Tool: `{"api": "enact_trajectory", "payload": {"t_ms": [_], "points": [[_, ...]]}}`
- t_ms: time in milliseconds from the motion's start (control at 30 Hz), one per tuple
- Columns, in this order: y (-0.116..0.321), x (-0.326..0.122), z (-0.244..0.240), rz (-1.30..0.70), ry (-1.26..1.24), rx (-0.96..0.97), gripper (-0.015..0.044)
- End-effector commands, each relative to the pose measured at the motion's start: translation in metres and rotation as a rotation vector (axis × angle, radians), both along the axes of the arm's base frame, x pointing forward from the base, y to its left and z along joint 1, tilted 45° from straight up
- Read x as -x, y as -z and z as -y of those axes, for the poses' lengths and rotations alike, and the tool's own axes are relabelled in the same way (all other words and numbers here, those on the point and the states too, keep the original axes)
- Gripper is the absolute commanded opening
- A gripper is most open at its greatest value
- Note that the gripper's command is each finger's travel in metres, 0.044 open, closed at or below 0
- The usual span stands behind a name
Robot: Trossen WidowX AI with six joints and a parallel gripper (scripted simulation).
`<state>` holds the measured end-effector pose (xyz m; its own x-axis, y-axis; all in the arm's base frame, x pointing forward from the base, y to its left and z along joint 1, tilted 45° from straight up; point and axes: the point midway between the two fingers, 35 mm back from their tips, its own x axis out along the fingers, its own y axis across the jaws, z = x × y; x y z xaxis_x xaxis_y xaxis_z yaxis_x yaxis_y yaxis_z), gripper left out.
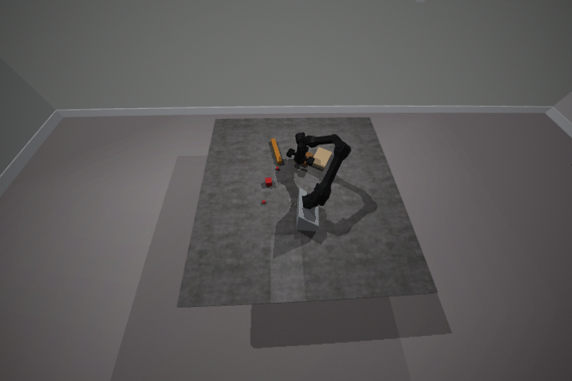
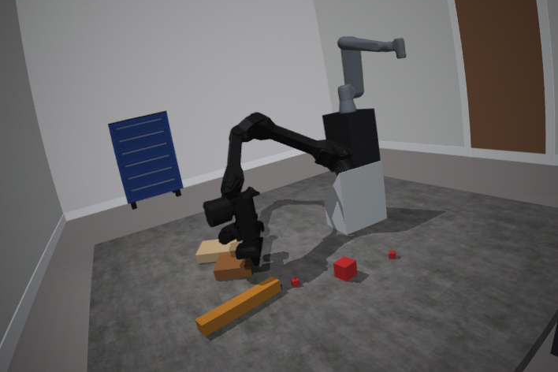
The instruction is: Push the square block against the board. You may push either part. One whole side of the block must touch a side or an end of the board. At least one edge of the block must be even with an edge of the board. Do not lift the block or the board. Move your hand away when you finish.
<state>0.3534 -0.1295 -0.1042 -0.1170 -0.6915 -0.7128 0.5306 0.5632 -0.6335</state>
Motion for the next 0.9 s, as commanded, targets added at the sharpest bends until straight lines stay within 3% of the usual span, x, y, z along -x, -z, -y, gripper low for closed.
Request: {"api": "enact_trajectory", "payload": {"t_ms": [0, 867], "points": [[0.002, 0.004, -0.001, 0.0, 0.002, 0.004, 0.0], [0.016, 0.04, -0.021, -0.002, 0.002, 0.003, 0.0]]}}
